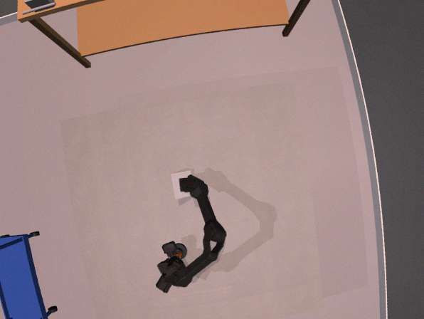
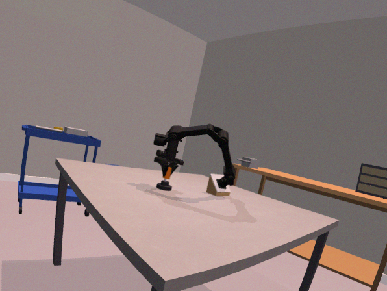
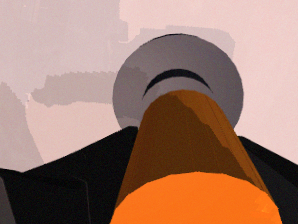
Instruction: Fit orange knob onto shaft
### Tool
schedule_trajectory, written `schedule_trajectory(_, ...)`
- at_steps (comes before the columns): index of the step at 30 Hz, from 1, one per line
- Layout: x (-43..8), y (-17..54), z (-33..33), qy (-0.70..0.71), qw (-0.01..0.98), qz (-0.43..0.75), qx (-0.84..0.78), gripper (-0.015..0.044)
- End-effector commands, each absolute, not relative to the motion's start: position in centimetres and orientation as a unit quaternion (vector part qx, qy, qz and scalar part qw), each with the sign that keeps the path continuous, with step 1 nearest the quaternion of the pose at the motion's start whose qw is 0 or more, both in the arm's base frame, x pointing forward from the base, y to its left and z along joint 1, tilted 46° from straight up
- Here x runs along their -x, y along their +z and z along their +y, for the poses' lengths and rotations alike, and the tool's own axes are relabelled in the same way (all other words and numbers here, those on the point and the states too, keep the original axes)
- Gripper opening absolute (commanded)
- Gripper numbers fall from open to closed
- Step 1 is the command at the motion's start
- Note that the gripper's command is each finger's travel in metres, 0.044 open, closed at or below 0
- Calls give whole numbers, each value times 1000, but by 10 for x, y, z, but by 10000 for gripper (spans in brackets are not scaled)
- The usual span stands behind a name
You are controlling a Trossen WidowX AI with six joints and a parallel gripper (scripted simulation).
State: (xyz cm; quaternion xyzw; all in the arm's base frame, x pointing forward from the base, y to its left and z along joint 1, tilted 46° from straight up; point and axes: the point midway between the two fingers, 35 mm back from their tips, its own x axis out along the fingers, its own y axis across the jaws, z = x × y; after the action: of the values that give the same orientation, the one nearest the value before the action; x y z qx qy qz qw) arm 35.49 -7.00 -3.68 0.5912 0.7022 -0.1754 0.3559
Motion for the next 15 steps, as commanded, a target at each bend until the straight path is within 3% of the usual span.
schedule_trajectory(1, -357, -33, -71, -156, 374, 704, -583, 0)
schedule_trajectory(15, -360, -31, -70, -100, 418, 714, -552, 0)
